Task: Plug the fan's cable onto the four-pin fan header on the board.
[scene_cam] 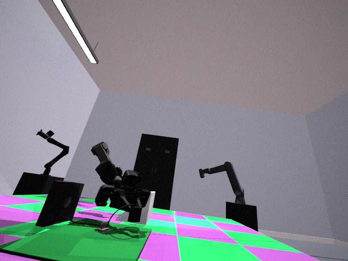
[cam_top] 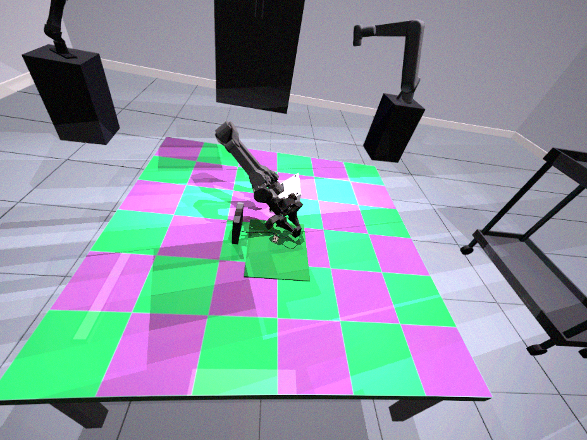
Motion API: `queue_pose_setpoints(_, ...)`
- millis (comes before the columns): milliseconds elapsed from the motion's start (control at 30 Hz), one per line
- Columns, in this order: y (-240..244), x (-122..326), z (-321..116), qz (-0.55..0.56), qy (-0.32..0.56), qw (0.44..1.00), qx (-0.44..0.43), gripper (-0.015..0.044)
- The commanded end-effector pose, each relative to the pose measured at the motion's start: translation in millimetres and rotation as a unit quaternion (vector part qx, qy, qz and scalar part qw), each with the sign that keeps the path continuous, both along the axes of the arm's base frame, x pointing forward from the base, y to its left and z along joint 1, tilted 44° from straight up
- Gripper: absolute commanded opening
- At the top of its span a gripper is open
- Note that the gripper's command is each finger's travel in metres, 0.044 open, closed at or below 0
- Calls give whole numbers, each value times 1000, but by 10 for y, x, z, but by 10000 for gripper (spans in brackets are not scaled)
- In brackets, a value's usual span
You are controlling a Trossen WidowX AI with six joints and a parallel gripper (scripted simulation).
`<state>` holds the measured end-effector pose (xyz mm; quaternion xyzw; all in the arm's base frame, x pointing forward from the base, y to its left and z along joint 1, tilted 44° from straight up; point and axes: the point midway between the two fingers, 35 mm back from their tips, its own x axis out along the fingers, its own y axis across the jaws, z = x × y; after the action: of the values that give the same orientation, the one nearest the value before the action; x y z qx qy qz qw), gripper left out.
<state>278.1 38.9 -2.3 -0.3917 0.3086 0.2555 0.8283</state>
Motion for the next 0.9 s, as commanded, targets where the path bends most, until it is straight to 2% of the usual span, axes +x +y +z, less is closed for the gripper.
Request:
queue_pose_setpoints(0,-25,-20,-43,1,5,1000,-1,0)
queue_pose_setpoints(867,-160,7,-145,1,5,1000,-1,0)
